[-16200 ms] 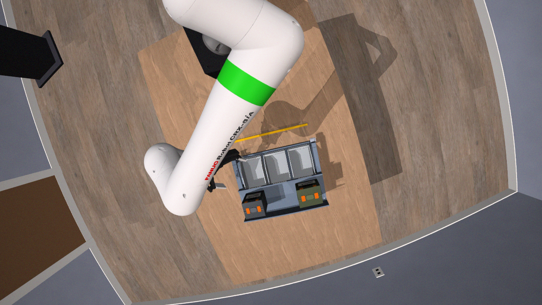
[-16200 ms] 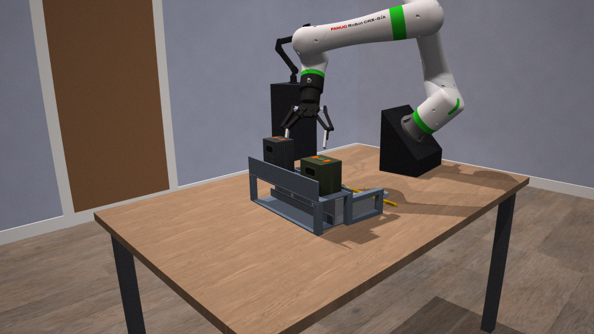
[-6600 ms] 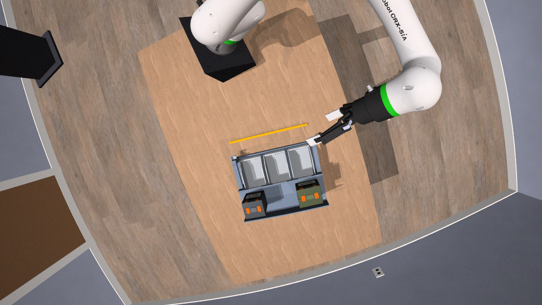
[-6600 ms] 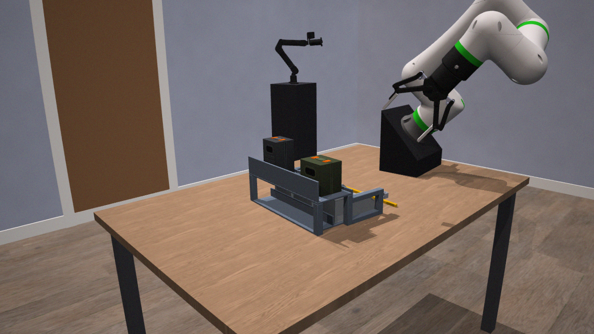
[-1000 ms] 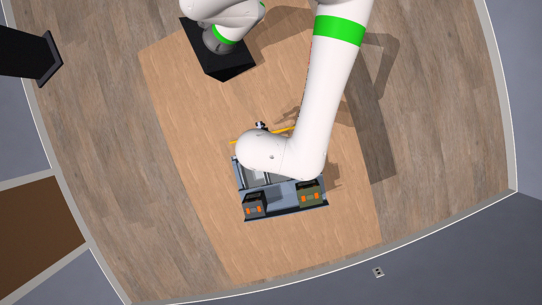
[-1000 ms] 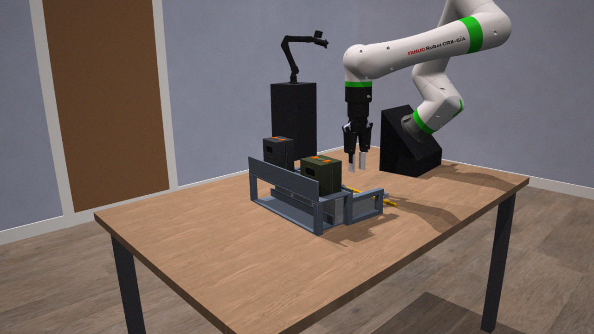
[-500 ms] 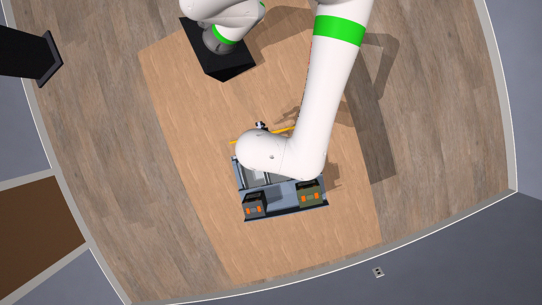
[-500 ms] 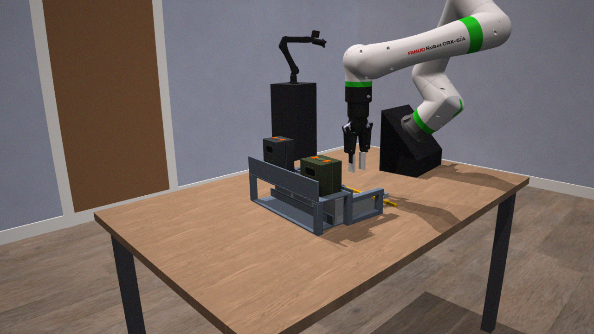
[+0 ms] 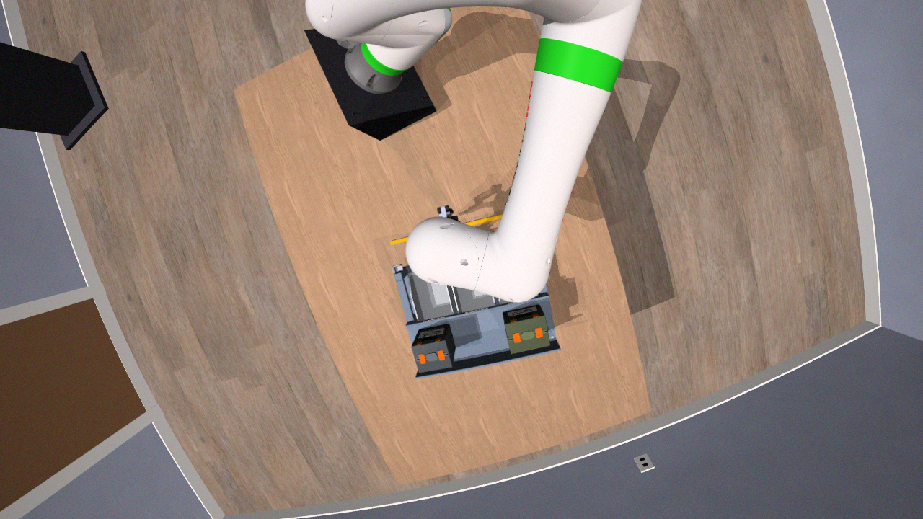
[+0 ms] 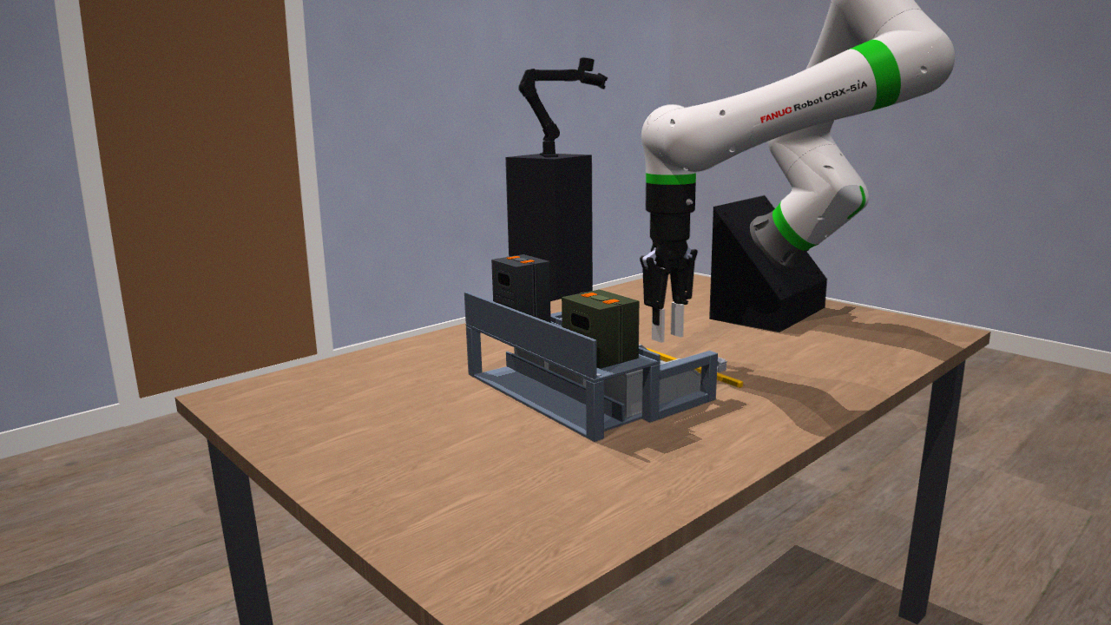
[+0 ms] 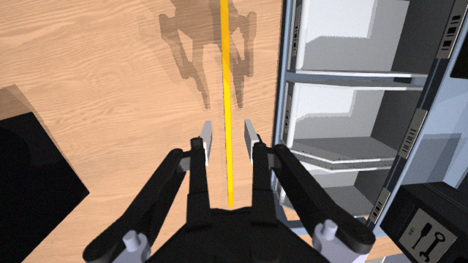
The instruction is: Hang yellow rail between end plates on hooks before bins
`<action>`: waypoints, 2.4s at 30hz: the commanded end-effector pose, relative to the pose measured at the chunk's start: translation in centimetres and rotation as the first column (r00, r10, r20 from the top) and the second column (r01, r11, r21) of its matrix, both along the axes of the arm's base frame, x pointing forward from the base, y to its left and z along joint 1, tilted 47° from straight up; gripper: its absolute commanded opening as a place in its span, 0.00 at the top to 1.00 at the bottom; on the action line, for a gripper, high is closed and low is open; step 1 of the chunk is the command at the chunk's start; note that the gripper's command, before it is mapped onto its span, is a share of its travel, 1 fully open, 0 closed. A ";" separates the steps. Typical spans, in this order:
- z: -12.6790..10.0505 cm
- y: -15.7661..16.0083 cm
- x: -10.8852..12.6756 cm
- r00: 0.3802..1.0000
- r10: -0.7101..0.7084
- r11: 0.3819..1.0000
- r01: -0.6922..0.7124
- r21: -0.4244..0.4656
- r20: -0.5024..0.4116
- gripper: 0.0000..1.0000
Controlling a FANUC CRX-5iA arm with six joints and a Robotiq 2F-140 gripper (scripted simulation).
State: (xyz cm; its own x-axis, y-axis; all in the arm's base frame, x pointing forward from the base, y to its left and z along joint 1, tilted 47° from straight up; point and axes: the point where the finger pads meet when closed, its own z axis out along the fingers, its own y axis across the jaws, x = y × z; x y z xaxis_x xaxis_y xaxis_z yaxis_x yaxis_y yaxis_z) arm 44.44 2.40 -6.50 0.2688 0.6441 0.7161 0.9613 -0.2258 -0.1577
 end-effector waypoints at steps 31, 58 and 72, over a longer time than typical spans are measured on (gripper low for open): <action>-2.7 2.9 0.3 1.000 0.000 1.000 0.000 0.000 0.000 0.70; -2.9 3.2 0.3 1.000 0.000 1.000 0.000 0.000 0.000 0.70; -2.9 3.2 0.3 1.000 0.000 1.000 0.000 0.000 0.000 1.00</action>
